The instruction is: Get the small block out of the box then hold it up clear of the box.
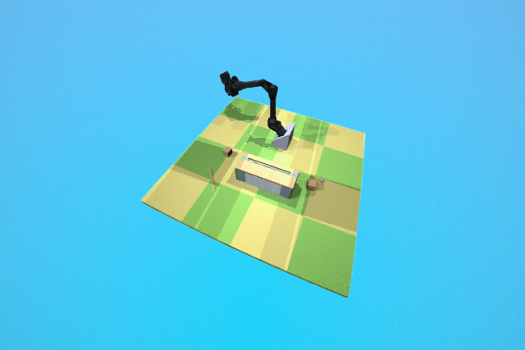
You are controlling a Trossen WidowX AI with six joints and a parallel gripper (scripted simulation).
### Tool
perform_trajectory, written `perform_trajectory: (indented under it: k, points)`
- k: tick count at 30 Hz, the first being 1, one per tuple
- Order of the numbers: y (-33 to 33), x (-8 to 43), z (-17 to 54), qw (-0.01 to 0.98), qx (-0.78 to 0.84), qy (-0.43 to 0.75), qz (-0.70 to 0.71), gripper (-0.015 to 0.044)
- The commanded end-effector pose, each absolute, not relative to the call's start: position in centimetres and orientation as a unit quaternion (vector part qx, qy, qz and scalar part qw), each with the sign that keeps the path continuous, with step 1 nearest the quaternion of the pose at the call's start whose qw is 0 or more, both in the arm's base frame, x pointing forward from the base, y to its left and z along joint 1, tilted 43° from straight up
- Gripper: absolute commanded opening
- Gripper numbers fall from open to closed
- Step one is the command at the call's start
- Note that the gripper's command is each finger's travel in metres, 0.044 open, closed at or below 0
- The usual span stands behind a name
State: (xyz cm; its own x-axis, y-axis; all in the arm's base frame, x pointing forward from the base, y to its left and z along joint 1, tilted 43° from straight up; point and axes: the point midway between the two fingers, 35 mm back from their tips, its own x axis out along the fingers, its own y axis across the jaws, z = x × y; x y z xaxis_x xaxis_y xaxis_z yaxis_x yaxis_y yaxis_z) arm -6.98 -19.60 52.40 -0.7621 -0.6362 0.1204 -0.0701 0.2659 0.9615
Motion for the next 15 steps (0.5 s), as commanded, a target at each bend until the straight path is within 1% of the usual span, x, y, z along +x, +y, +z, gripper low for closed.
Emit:
perform_trajectory:
  k: [1, 5, 10, 15]
  points:
    - [-19.7, -6.9, 52.4, 0.254, 0.235, -0.753, -0.559, 0.0400]
    - [-21.3, -5.1, 51.8, 0.281, 0.262, -0.729, -0.566, 0.0400]
    - [-24.7, 0.0, 50.0, 0.345, 0.325, -0.663, -0.579, 0.0400]
    - [-26.3, 5.5, 48.3, 0.412, 0.400, -0.607, -0.550, 0.0400]
